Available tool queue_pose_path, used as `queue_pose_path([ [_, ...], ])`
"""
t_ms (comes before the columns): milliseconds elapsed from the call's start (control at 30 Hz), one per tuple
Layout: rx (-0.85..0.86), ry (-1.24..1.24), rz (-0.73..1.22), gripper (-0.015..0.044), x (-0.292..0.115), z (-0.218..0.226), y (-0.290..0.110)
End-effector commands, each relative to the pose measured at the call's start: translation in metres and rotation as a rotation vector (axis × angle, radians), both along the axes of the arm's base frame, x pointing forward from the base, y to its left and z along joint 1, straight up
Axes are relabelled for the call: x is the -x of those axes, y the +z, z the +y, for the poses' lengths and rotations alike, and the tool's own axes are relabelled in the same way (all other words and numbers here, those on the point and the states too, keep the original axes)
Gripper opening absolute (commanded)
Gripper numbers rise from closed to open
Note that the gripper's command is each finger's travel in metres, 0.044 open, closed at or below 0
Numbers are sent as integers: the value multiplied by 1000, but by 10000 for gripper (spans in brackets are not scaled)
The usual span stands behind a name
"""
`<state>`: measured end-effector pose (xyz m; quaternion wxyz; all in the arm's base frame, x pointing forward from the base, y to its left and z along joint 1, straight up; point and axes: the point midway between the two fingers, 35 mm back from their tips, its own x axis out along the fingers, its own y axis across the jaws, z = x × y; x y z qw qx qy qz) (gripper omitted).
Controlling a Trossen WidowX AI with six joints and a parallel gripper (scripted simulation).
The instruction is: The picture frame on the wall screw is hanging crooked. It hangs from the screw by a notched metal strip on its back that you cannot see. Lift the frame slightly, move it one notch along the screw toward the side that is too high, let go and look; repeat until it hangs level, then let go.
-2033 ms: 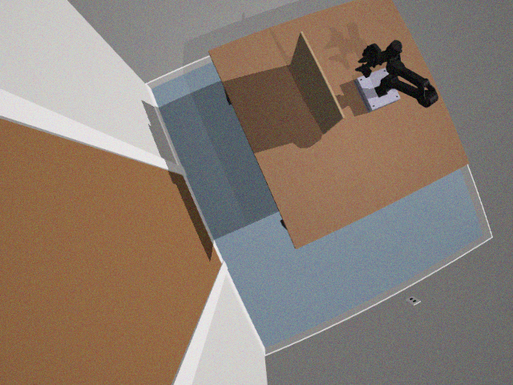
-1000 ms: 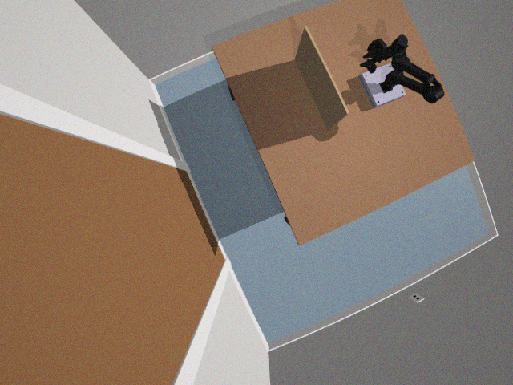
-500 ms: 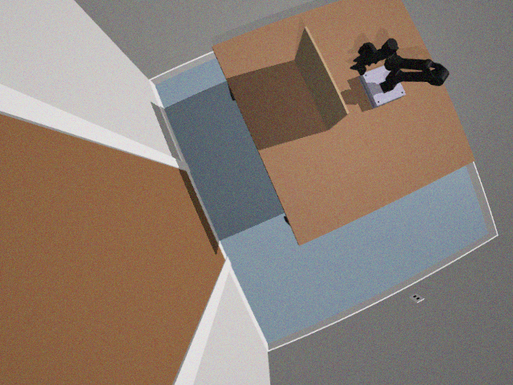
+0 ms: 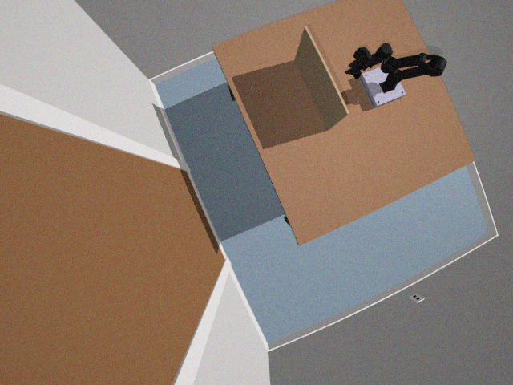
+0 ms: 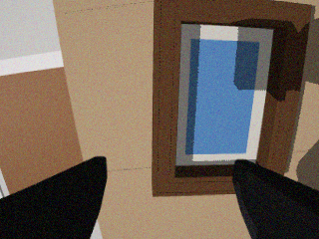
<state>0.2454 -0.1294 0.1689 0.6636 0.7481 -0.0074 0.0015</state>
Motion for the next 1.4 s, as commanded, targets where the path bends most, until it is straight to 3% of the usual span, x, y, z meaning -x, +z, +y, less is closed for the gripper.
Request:
queue_pose_path([
  [0, 6, -4, 0, 260, 0, 0, 0],
  [233, 6, -4, -1, 260, -10, -2, 1],
  [500, 6, -4, -7, 260, -78, -1, 2],
  [1367, 6, -4, -9, 260, -98, -2, 3],
])
